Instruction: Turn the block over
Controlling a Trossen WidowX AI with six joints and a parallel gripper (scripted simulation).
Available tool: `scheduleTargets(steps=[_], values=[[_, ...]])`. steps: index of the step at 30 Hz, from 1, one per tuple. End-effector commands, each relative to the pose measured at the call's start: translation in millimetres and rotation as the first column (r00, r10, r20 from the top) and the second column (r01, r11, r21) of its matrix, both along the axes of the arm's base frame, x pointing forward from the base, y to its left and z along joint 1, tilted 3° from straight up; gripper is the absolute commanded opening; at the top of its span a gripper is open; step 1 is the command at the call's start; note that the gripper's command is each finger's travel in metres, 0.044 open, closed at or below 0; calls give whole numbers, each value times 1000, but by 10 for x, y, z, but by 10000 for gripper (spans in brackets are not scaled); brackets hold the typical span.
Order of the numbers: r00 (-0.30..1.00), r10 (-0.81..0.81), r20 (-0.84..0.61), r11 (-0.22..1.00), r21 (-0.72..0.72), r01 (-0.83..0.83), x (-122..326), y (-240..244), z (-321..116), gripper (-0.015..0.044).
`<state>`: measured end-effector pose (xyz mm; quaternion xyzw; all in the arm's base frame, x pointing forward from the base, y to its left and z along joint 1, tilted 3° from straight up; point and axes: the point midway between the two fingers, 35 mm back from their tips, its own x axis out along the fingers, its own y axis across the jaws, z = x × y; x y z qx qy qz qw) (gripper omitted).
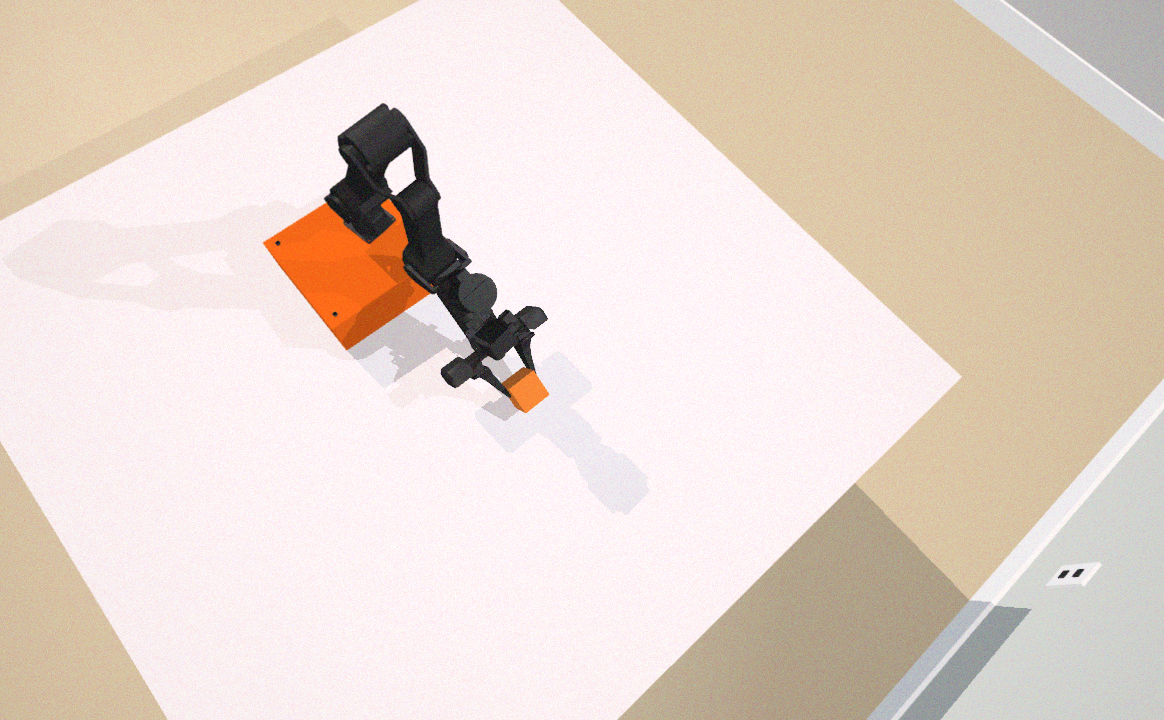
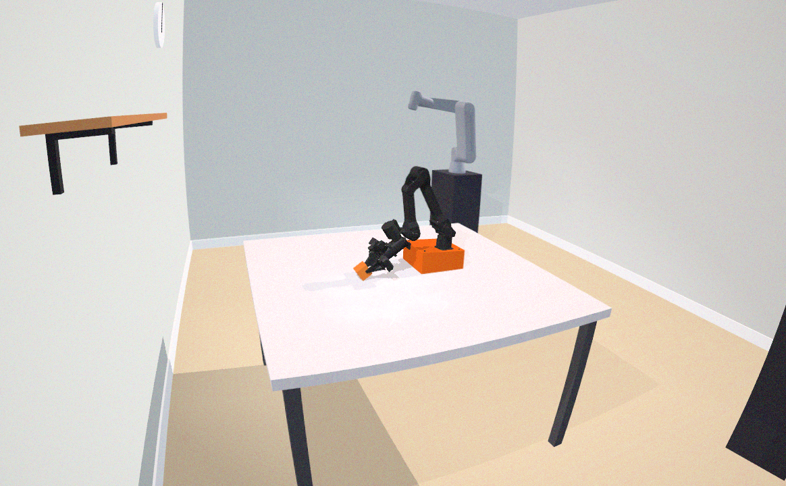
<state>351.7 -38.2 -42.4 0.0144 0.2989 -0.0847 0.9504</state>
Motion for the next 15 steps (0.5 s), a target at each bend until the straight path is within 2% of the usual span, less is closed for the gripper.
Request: scheduleTargets(steps=[1, 15], values=[[999, -1, 38, 1000, -15, 2, -91, -2, -14, 0], [996, 1, 88, 1000, -24, 2, -117, 1, 32, 0]])
